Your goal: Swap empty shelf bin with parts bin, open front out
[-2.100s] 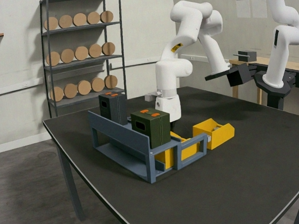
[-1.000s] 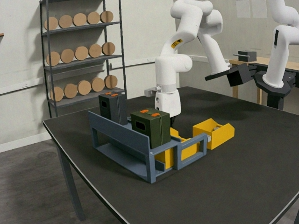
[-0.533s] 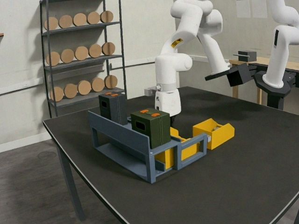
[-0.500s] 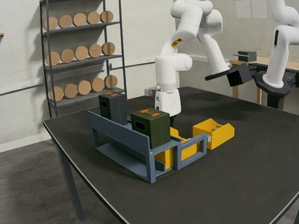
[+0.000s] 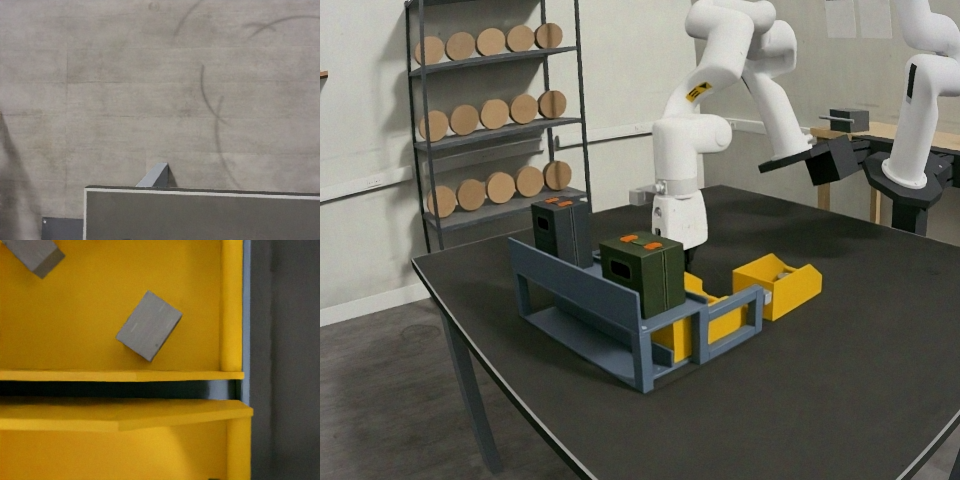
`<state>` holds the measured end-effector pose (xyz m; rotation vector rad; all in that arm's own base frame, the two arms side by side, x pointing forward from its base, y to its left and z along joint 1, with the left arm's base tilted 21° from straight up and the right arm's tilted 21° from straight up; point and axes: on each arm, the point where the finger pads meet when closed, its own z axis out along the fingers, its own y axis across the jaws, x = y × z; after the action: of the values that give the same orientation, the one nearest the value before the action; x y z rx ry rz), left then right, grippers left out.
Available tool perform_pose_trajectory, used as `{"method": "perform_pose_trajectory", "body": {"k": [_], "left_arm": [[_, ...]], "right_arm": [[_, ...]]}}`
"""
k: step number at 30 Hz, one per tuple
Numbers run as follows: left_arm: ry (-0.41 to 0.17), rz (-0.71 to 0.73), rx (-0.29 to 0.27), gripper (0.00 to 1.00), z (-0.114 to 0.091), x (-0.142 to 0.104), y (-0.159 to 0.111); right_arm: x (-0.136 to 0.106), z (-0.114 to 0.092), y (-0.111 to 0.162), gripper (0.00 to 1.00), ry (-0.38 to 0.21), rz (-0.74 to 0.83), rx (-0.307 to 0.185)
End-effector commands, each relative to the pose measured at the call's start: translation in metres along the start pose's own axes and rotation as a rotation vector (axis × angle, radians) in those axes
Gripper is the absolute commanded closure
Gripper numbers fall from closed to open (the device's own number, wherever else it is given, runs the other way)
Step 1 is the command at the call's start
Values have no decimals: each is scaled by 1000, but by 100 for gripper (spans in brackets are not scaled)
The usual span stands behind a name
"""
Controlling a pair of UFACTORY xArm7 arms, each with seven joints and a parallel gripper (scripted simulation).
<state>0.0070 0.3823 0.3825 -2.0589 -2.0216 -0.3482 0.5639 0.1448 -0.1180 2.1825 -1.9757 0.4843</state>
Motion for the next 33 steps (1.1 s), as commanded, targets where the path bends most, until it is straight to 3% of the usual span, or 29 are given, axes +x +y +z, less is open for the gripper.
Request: {"method": "perform_pose_trajectory", "body": {"k": [1,14,33], "left_arm": [[4,-1,-1,0,-2,1,0],[4,-1,-1,0,-2,1,0],[4,-1,-1,0,-2,1,0]], "right_arm": [[-1,-3,-1,100,-3,0,6],[-1,-2,11,100,-3,0,6],[-1,-2,48,100,-3,0,5]]}}
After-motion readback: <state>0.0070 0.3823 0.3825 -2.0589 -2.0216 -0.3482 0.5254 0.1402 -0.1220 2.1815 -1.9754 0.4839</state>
